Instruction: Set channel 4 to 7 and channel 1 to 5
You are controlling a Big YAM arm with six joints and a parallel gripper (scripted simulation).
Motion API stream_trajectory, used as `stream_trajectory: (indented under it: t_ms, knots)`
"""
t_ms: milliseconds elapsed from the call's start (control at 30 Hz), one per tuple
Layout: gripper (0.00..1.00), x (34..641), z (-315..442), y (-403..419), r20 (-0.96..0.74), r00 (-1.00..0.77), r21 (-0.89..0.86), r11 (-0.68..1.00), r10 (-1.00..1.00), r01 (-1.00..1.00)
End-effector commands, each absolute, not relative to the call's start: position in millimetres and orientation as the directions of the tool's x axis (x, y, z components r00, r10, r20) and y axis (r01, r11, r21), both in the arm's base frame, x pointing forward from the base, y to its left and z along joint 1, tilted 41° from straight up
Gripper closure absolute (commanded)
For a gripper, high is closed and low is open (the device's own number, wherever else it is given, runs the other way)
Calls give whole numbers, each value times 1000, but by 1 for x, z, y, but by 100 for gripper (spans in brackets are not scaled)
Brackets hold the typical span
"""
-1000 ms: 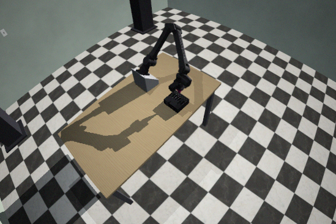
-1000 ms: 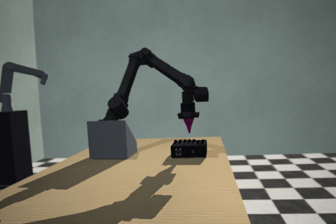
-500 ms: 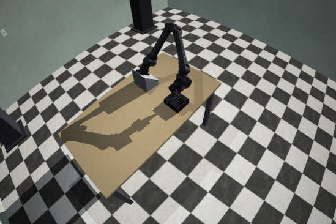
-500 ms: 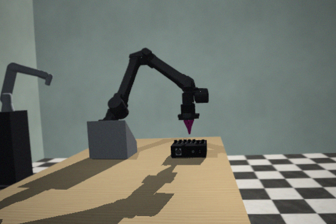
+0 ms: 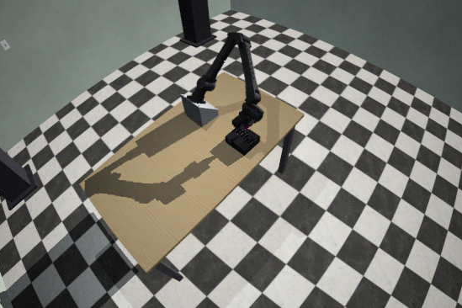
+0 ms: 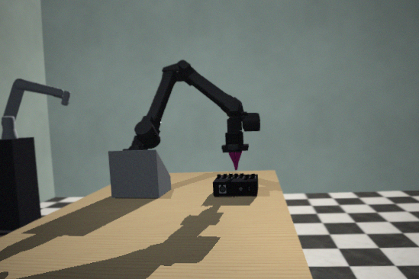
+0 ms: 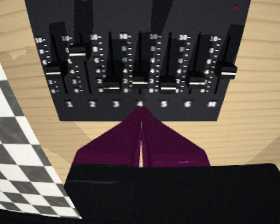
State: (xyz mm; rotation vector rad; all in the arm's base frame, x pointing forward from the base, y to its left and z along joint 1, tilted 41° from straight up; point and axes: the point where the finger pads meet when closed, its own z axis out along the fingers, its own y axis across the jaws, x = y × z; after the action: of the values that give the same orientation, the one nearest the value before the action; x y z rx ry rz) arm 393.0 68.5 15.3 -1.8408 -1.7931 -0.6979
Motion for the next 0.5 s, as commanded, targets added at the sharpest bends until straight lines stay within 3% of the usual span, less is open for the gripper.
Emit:
stream_trajectory:
  t_ms: [0,467]
  knots:
    - [100,397,15,71,652,10,24,-34,758,999]
    - [100,398,11,74,652,9,27,-36,758,999]
